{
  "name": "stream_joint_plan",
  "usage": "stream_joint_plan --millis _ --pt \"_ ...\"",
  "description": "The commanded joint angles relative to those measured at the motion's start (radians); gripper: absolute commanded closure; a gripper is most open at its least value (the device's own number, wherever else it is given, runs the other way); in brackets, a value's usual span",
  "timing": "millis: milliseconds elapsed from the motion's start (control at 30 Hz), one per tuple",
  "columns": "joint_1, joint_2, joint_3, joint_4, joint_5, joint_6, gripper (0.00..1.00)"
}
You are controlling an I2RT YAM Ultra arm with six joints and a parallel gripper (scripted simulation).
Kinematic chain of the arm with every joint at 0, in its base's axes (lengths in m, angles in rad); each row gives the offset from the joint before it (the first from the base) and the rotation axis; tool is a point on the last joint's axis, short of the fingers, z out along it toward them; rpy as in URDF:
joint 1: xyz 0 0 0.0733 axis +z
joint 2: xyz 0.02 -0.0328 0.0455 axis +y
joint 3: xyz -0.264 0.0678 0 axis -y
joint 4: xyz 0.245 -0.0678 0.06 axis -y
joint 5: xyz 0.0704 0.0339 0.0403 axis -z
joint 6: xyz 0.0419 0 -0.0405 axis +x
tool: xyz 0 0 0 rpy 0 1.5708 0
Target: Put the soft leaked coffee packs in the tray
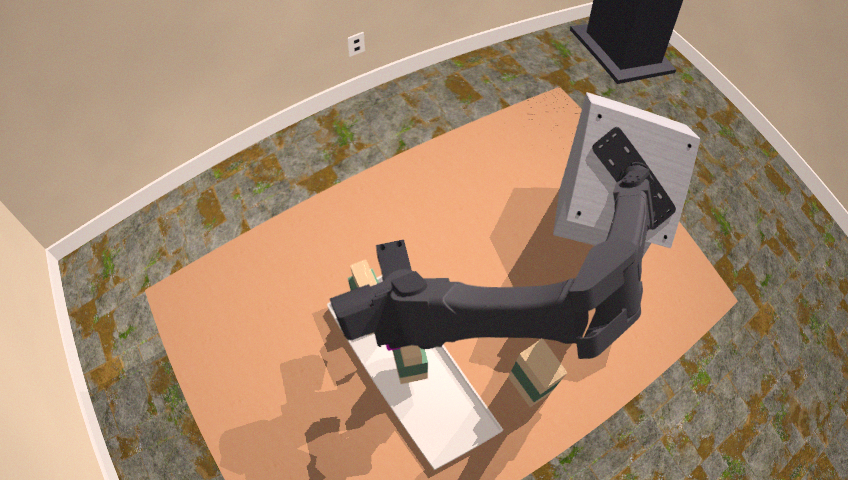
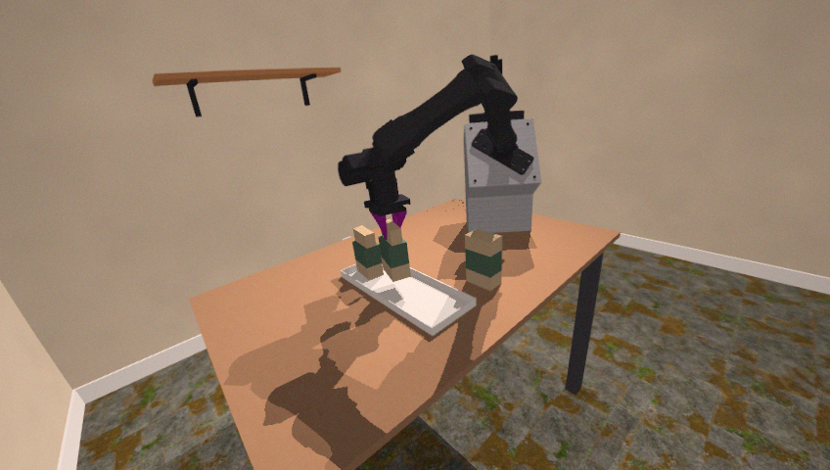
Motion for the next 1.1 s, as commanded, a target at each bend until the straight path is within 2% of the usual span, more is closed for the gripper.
stream_joint_plan --millis 0,333,467,567,1067 --pt "-0.019 -0.002 0.034 -0.025 0.012 0.004 0.74" --pt "-0.002 0.014 0.031 -0.015 0.015 0.014 0.74" --pt "0.003 0.019 0.025 0.031 0.02 0.027 0.74" --pt "0.02 0.017 -0.021 0.052 0.026 0.04 0.74" --pt "0.068 0.054 -0.045 0.161 0.056 0.107 0.74"
